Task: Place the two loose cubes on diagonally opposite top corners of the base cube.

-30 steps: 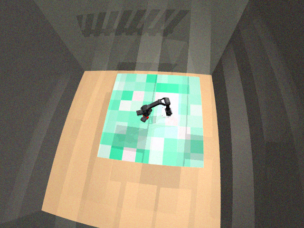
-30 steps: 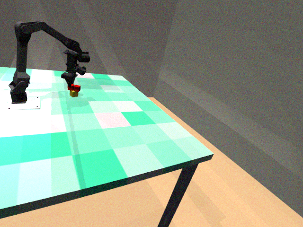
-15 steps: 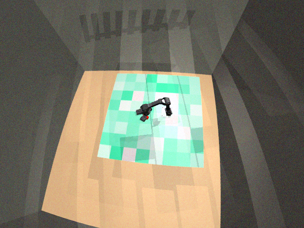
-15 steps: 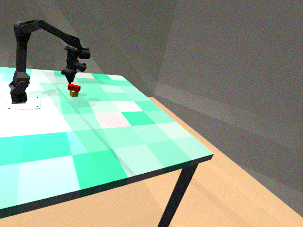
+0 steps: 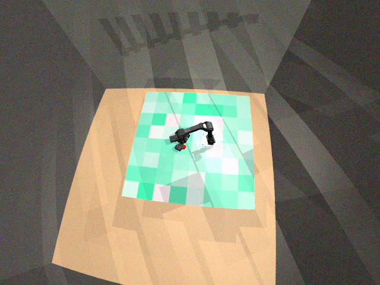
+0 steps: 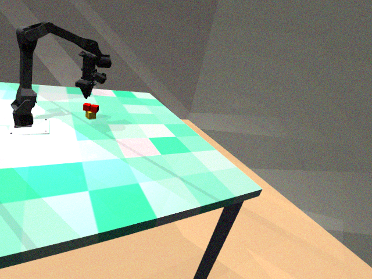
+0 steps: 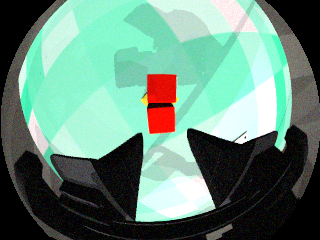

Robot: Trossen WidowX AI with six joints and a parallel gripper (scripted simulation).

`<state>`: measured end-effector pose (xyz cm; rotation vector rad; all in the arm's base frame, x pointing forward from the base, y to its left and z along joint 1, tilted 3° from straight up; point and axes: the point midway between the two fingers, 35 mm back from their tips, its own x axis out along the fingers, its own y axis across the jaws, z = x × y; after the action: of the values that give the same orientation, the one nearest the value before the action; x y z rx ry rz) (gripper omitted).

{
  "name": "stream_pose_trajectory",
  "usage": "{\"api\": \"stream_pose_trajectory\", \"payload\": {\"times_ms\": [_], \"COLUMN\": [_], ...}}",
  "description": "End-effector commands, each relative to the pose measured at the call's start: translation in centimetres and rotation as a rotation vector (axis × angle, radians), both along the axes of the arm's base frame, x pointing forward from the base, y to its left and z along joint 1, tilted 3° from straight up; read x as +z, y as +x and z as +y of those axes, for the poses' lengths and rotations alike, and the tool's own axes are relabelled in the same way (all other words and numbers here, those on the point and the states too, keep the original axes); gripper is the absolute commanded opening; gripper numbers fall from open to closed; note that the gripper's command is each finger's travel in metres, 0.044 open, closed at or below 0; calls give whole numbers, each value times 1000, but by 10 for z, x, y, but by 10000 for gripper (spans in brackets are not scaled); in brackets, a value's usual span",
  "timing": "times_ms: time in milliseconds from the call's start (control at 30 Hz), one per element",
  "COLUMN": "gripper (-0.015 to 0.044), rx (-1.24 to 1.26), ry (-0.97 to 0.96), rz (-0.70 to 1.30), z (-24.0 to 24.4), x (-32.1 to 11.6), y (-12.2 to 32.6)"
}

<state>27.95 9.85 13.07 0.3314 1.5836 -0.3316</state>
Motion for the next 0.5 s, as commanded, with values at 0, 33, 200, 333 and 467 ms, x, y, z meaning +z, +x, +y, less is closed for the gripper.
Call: {"api": "stream_pose_trajectory", "payload": {"times_ms": [0, 33, 200, 333, 467], "gripper": [205, 205, 205, 258, 362], "rx": [2, 2, 2, 0, -1], "ry": [2, 2, 2, 1, 4], "rz": [-6, -6, -6, -4, -3], "z": [0, 0, 0, 0, 38], "x": [7, 9, 16, 17, 17], "y": [0, 0, 1, 1, -6]}}
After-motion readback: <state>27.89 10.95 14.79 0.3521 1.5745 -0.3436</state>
